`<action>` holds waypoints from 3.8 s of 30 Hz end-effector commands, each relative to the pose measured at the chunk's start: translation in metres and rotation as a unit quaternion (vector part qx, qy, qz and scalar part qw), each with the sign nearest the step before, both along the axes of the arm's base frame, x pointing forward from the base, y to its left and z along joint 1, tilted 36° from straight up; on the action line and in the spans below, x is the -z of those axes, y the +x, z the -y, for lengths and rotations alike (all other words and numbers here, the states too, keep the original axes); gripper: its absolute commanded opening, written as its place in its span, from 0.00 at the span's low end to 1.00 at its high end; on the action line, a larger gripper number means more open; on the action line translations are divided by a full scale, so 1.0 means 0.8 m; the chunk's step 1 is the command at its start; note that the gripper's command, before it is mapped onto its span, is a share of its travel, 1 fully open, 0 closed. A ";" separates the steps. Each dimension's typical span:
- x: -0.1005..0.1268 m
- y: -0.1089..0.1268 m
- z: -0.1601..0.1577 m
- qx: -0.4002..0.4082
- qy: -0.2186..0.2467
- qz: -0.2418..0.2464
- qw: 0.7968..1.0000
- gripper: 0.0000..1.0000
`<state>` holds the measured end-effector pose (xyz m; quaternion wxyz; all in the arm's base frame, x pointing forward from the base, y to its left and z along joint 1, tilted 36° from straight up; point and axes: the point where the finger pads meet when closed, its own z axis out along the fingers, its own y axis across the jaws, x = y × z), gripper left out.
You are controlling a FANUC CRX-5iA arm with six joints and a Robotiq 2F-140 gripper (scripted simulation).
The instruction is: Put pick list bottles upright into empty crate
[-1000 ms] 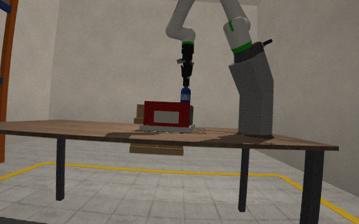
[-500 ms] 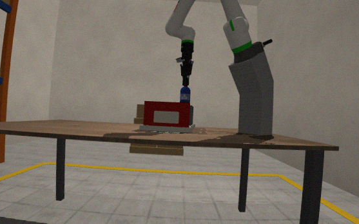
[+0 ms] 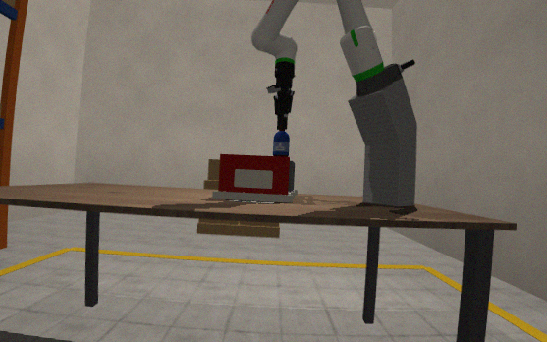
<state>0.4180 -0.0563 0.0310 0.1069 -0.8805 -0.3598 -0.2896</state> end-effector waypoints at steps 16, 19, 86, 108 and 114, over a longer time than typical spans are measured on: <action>-0.016 -0.003 -0.034 0.000 -0.001 0.000 1.000 0.10; -0.018 -0.003 -0.038 0.000 -0.001 0.000 1.000 0.10; -0.026 -0.003 -0.064 0.000 -0.001 0.000 1.000 0.10; -0.006 0.008 -0.074 0.000 -0.001 0.000 1.000 0.10; 0.000 0.011 -0.077 0.000 -0.001 0.000 1.000 0.10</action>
